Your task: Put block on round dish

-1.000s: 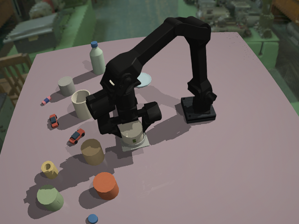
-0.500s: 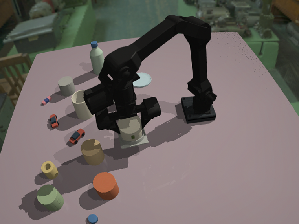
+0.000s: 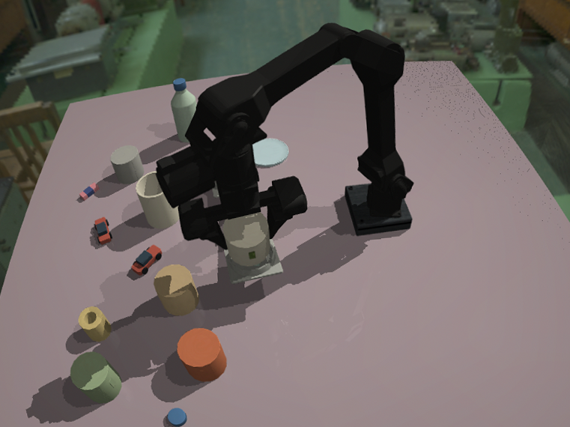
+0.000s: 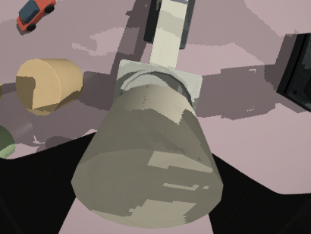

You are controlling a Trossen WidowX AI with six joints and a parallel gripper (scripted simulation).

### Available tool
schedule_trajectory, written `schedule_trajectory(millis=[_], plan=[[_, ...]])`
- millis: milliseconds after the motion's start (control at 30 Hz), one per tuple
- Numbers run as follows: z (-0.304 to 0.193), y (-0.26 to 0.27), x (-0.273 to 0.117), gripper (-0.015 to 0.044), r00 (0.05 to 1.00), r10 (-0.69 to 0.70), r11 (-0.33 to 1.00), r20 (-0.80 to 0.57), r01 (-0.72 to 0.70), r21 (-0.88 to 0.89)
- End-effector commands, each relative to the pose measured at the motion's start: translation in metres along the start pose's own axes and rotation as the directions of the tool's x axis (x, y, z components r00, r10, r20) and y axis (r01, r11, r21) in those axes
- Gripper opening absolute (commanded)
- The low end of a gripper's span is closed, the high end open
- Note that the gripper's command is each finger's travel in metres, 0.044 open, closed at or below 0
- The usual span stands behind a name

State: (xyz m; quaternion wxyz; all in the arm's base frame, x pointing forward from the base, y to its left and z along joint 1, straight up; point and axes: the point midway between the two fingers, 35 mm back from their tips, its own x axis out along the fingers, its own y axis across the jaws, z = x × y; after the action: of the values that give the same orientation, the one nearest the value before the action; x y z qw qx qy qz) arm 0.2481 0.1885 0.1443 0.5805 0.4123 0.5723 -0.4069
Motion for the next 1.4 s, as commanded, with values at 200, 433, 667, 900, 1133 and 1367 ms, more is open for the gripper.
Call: schedule_trajectory(millis=[200,433,667,900,1133,1367], plan=[[0.000,-0.001,-0.017,0.0000,1.000,0.010,1.000,-0.007,-0.010,0.004],[0.000,-0.003,-0.026,0.0000,1.000,0.010,1.000,-0.007,-0.010,0.004],[0.001,-0.005,-0.035,0.0000,1.000,0.010,1.000,-0.007,-0.010,0.004],[0.002,-0.006,-0.043,0.0000,1.000,0.010,1.000,-0.007,-0.010,0.004],[0.002,-0.006,-0.038,0.0000,1.000,0.000,1.000,0.000,0.000,0.000],[0.002,-0.006,-0.038,0.0000,1.000,0.000,1.000,0.000,0.000,0.000]])
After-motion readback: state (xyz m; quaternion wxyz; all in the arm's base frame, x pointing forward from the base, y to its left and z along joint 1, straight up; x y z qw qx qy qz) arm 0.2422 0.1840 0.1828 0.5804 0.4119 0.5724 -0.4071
